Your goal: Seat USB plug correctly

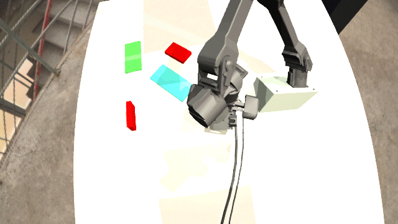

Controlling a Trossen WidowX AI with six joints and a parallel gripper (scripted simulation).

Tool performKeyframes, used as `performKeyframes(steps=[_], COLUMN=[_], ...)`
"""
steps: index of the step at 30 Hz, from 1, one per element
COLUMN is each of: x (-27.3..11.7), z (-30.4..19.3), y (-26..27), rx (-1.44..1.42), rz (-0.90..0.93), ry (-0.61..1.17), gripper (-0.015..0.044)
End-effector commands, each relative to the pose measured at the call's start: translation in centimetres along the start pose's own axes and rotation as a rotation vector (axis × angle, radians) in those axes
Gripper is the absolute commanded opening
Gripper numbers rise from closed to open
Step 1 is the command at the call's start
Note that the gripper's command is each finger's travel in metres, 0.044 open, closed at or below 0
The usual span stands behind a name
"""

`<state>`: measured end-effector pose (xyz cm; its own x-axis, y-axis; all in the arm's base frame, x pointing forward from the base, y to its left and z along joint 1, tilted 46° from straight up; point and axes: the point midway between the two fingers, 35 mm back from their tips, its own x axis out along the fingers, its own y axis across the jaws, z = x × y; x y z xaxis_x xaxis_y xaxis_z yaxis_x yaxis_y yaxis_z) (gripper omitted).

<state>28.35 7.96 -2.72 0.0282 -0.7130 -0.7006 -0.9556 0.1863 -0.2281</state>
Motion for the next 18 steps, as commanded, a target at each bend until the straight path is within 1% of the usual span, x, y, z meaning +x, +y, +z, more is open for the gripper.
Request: performKeyframes(steps=[1, 8, 18], x=[-0.37, -0.18, -0.12], z=[0.05, 0.02, 0.01], y=[-0.02, -0.01, -0.01], rx=[0.005, 0.065, 0.328], rz=[0.003, 0.000, 0.000], ry=[-0.003, -0.001, 0.000], gripper=[0.0000, 0.0000, 0.0000])
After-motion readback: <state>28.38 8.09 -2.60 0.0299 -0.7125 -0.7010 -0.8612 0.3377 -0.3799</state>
